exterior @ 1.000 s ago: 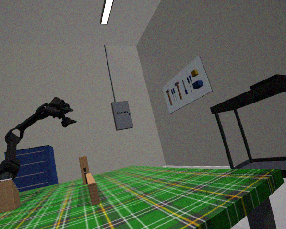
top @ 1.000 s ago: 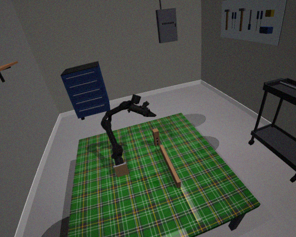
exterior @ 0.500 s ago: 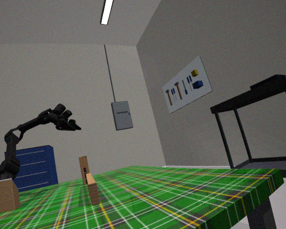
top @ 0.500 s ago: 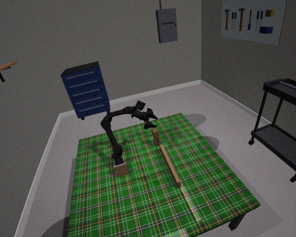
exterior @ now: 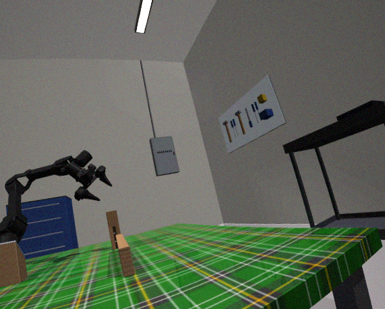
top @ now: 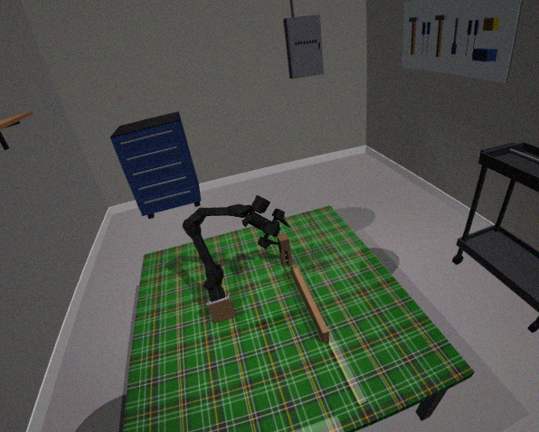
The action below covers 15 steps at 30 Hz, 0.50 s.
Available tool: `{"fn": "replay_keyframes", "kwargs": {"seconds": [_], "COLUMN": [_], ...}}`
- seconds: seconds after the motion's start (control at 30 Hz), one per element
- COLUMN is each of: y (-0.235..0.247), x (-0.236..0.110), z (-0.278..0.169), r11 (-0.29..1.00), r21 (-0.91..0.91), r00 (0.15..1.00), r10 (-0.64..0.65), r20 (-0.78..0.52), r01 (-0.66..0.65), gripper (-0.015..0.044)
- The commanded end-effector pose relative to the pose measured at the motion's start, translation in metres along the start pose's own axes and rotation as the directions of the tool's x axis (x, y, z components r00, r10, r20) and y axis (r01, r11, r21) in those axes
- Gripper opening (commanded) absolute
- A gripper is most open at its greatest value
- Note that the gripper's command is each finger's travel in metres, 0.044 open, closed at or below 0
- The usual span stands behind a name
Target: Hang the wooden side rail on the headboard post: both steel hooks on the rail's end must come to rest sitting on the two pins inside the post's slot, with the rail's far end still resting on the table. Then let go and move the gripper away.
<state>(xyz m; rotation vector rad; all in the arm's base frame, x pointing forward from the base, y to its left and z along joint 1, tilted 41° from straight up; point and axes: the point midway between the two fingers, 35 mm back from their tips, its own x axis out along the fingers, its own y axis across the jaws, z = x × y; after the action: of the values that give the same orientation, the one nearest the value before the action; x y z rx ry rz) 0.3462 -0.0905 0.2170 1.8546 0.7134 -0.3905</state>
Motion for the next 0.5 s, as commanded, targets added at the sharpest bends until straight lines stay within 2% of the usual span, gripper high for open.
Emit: {"fn": "replay_keyframes", "kwargs": {"seconds": [0.0,0.23,0.47], "y": [-0.025,-0.052,-0.081], "x": [0.017,0.031,0.040], "z": [-0.019,-0.039,-0.060], "r11": [0.936,0.721,0.384], "r21": [0.344,0.662,0.859], "r00": [0.994,0.973,0.940], "r10": [-0.036,-0.075,-0.113], "r20": [-0.107,-0.216,-0.322], "r01": [0.071,0.203,0.340], "gripper": [0.0440,0.0440,0.0440]}}
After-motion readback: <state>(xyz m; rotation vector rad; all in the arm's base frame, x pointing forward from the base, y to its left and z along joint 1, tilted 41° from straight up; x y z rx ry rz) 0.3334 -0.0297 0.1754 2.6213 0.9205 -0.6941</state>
